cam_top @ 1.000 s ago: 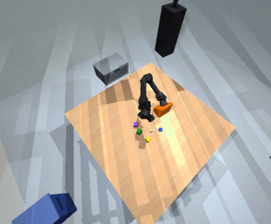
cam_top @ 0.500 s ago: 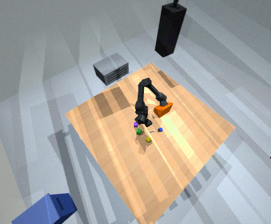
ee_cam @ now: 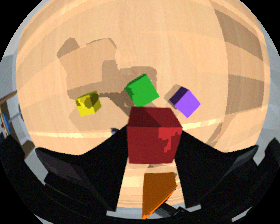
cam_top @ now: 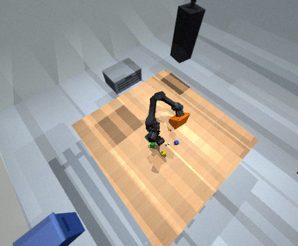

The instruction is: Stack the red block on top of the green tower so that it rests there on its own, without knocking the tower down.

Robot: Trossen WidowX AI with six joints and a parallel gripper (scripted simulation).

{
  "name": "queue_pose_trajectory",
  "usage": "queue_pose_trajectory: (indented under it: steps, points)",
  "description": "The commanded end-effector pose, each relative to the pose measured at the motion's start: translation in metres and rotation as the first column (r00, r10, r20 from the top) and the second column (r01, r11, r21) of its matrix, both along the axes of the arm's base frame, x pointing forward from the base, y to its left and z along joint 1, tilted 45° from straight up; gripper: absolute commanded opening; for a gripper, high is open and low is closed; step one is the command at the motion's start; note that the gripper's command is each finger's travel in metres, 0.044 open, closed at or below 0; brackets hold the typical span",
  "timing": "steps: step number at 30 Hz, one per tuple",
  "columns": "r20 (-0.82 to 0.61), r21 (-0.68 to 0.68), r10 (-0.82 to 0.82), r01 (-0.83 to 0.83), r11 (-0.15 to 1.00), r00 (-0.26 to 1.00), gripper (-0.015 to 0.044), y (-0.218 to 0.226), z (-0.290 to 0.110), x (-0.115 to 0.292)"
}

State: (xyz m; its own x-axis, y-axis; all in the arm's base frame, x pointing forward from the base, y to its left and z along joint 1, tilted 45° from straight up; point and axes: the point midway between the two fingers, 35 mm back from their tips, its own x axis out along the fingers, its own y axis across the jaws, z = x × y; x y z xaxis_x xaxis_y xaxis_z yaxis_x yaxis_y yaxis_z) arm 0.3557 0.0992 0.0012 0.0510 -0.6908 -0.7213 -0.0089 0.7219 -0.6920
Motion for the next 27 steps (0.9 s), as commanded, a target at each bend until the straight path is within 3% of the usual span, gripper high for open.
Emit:
queue_pose_trajectory:
  steps: [1, 27]
  points:
    - [-0.004, -0.005, -0.002, 0.002, 1.000, 1.000, 0.0000, 0.001, -0.006, 0.011]
    - [-0.003, -0.007, -0.002, 0.002, 1.000, 1.000, 0.0000, -0.029, -0.042, 0.021]
